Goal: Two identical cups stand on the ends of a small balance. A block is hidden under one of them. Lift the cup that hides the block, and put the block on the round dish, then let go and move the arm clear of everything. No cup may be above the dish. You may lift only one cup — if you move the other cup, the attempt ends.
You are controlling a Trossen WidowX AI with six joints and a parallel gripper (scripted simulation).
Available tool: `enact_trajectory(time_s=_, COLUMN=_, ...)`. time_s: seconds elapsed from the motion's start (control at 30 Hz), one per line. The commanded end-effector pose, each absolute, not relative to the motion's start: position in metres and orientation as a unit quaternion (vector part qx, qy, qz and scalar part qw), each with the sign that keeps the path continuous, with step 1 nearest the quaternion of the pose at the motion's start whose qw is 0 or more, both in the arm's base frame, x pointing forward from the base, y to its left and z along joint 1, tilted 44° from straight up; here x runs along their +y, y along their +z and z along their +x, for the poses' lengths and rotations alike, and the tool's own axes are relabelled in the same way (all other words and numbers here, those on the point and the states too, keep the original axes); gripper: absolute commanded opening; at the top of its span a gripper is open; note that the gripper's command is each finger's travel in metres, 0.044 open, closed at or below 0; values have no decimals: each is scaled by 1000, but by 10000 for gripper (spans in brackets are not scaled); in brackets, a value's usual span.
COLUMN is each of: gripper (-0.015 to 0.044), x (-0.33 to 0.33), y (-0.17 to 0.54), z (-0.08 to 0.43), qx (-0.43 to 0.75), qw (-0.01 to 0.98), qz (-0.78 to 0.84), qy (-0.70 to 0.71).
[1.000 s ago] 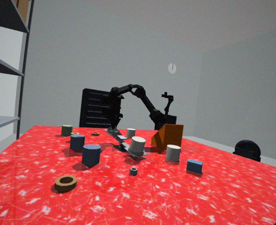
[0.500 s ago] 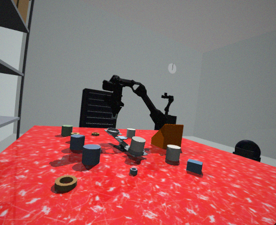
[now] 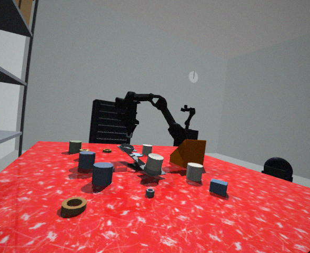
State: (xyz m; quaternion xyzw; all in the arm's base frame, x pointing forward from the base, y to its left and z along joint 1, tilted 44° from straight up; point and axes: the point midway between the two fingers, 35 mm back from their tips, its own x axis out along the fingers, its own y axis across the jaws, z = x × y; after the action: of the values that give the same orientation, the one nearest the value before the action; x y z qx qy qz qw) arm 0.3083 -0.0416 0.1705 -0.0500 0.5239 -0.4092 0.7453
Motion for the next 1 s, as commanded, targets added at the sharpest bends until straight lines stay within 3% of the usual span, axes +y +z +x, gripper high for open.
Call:
enact_trajectory(time_s=0.0, gripper=0, x=-59, y=172, z=301, qx=526, qw=746, qz=-48, qy=-406)
enact_trajectory(time_s=0.97, gripper=0, x=-162, y=171, z=231, qx=512, qw=748, qz=-66, qy=-418)
